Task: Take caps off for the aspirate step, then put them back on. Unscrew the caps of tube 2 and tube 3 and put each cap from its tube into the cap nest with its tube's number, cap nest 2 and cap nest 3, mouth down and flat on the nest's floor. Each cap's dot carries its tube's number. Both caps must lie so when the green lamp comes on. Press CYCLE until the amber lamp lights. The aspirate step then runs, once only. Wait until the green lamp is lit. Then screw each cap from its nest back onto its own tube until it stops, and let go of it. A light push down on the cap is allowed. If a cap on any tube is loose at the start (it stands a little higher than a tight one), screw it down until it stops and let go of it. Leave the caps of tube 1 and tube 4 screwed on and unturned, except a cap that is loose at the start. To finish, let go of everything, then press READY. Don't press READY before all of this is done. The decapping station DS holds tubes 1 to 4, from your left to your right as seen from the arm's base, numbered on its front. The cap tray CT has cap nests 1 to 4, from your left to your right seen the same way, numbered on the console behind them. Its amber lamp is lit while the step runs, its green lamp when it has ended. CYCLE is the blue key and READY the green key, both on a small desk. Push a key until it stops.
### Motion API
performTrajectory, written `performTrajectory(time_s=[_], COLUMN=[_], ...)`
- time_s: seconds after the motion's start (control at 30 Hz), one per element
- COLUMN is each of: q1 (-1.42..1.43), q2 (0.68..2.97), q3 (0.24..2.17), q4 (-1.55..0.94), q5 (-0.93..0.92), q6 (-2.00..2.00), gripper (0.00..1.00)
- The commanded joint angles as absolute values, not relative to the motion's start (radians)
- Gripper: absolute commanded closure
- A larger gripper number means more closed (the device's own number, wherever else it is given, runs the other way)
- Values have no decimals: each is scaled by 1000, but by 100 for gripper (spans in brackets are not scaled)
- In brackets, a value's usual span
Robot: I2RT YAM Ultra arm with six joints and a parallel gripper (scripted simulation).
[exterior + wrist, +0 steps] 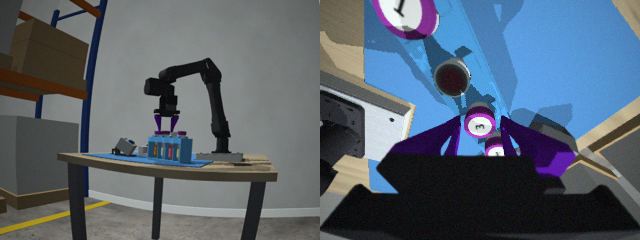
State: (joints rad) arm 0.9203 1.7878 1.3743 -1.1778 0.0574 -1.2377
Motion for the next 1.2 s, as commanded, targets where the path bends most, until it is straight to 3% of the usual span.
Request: performTrajectory(time_s=[0.0,1.17], q1=[920,921], q2=[1781,1781], q3=[1380,1379], q4=[-1177,-1176], q5=[57,57], q6=[-1000,667], gripper=[51,51])
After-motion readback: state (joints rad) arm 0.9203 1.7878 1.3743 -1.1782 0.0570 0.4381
